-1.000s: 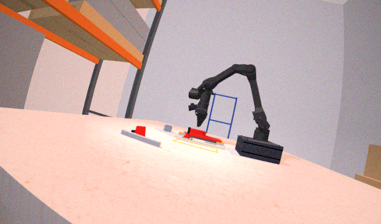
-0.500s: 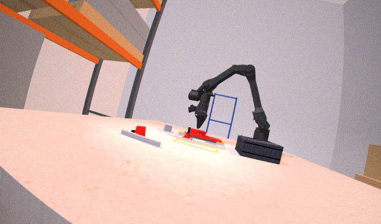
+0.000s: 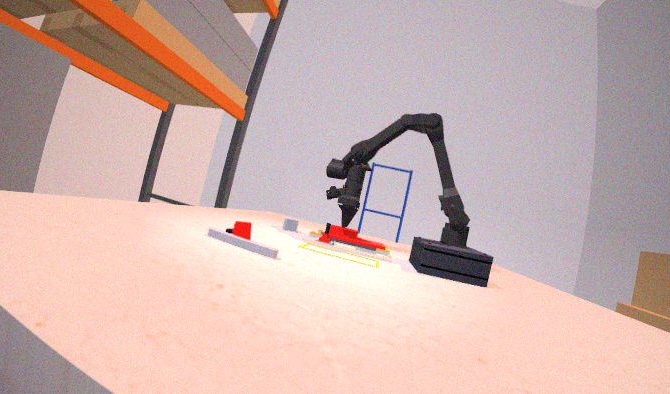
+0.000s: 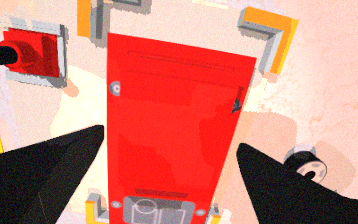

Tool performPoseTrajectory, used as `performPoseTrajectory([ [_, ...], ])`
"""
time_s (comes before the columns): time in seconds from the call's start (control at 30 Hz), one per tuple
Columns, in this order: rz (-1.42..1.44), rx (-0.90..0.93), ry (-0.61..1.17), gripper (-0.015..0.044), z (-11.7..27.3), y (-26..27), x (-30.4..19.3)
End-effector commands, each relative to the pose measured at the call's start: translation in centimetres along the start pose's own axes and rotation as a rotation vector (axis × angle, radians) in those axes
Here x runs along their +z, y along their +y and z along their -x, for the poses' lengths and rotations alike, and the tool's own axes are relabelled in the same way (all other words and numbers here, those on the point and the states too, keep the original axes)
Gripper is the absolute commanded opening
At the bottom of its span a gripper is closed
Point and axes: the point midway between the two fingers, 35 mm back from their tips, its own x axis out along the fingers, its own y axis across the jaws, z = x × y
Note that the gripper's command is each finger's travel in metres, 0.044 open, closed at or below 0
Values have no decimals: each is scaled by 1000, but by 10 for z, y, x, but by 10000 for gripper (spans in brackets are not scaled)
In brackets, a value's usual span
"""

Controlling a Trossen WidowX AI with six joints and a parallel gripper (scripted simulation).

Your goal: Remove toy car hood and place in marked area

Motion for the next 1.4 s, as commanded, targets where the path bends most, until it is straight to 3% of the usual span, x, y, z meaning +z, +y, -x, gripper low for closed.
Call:
performPoseTrajectory([
  [0.0, -3, 5, 0, 440, -3, 1, 0],
  [1.17, -3, 5, 0, 440, -20, 1, 0],
  [1.27, 0, 0, -2, 361, -17, 0, 0],
  [1.37, 0, 0, -2, 341, -17, 0, 0],
])
